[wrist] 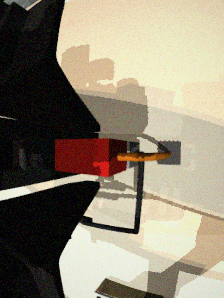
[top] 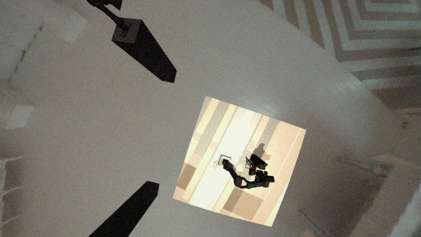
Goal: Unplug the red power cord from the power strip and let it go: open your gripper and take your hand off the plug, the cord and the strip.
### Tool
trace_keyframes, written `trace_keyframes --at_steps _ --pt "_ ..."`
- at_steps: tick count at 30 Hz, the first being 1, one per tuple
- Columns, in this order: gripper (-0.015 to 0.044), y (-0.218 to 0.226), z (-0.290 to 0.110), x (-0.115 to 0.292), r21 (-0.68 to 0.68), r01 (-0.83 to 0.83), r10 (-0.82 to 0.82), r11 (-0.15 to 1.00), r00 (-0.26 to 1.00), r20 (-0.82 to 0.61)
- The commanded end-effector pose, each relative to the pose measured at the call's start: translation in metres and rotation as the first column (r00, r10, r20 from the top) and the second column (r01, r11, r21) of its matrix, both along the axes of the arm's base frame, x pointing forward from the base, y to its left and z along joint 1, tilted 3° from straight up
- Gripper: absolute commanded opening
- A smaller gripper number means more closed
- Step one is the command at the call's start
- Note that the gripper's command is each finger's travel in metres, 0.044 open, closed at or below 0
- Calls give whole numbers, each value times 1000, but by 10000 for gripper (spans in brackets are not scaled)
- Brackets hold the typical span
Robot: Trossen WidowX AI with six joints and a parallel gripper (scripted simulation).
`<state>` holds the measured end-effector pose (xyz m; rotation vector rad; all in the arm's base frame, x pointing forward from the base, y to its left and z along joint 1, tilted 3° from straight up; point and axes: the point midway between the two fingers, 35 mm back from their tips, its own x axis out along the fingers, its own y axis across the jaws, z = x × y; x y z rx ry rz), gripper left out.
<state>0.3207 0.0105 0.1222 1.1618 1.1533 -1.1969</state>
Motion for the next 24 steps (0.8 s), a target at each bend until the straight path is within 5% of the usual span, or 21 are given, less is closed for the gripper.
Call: trace_keyframes --at_steps 1,11,15,24 --pt "160 1 -3 0 3 5 -5 1000 1000 1" --pt "160 1 -12 0 3 5 -5 1000 1000 1" --pt "55 1 -9 1 0 0 0 1000 1000 2" --pt "0 0 -9 1 0 0 0 1000 1000 2"
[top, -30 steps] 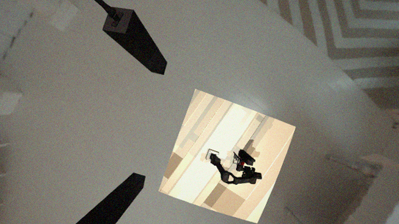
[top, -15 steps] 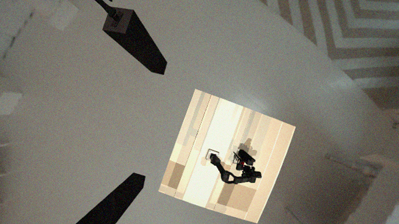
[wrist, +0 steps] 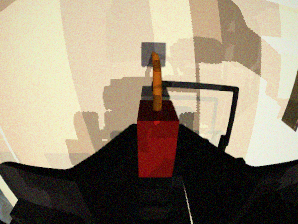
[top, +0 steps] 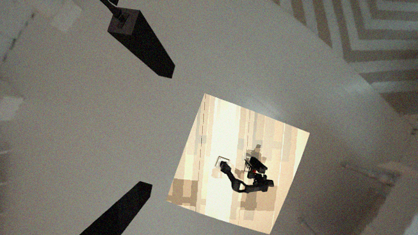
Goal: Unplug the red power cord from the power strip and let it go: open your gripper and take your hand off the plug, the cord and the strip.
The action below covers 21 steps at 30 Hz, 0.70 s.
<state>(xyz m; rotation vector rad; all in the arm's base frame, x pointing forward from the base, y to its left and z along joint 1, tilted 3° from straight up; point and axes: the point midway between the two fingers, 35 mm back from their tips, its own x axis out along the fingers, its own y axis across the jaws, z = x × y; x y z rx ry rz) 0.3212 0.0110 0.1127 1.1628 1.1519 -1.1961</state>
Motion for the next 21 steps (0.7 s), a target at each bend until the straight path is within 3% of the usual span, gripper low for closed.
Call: trace_keyframes --at_steps 1,21 --pt "0 -1 0 0 0 -1 1 1000 1000 1" --pt "0 -32 2 3 -2 2 -2 1000 1000 0"
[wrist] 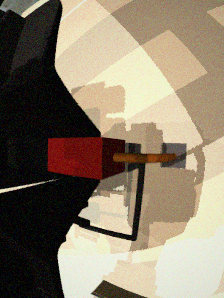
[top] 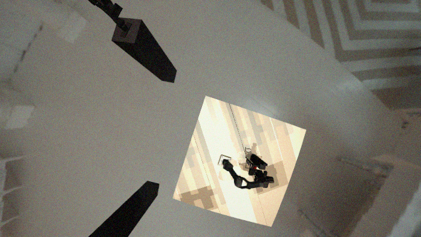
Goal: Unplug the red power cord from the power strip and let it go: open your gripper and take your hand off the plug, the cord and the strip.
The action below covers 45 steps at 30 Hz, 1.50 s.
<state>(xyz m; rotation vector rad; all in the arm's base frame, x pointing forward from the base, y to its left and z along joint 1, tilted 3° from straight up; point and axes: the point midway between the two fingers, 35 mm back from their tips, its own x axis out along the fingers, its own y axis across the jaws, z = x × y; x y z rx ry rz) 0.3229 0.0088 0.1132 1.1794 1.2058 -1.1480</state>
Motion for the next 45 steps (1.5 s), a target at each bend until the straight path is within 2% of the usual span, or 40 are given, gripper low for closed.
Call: trace_keyframes --at_steps 1,20,25,34,37,42,45 --pt "0 -31 2 1 -55 34 -34 998 999 3" --pt "0 -62 2 -4 -58 36 -36 998 999 2" --pt "131 -46 1 -4 -56 37 -37 998 999 1" --pt "368 -46 1 -4 -56 37 -37 998 999 1" --pt "440 -58 4 -2 -57 37 -37 998 999 2" --pt "440 -103 16 -3 -62 37 -37 997 999 2" --pt "440 -105 17 -3 -62 37 -37 997 999 2"
